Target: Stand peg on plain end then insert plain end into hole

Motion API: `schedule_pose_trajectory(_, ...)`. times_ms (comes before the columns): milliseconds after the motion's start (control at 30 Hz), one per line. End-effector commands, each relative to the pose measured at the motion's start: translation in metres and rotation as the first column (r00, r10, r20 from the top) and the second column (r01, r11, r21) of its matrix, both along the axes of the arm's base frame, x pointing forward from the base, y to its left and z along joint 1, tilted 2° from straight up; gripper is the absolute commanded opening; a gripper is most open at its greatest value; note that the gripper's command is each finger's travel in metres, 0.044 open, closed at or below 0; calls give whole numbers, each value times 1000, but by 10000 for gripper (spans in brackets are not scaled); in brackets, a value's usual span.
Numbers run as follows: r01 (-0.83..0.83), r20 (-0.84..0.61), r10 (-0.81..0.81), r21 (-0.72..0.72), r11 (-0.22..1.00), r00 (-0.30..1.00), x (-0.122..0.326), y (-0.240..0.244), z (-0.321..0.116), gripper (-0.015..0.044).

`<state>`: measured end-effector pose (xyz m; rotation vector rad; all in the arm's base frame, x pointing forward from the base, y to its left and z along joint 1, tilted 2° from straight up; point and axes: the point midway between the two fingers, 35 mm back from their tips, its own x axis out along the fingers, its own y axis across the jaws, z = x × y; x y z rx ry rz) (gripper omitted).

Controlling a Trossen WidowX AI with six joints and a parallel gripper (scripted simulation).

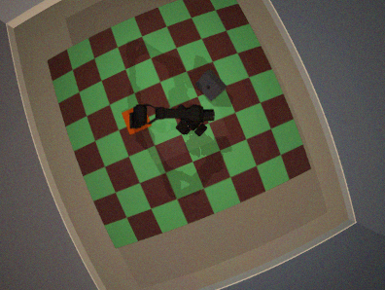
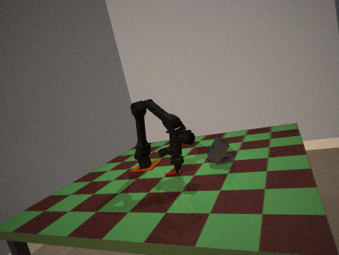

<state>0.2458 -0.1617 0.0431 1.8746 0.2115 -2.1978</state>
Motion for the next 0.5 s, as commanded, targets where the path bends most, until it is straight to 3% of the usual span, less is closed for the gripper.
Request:
schedule_pose_trajectory(0, -2, -2, 2, -3, 1000, 1000, 0, -1, 0, 110)
schedule_pose_trajectory(167, -2, -2, 2, -3, 1000, 1000, 0, -1, 0, 110)
schedule_pose_trajectory(467, -2, -2, 2, -3, 1000, 1000, 0, -1, 0, 51)
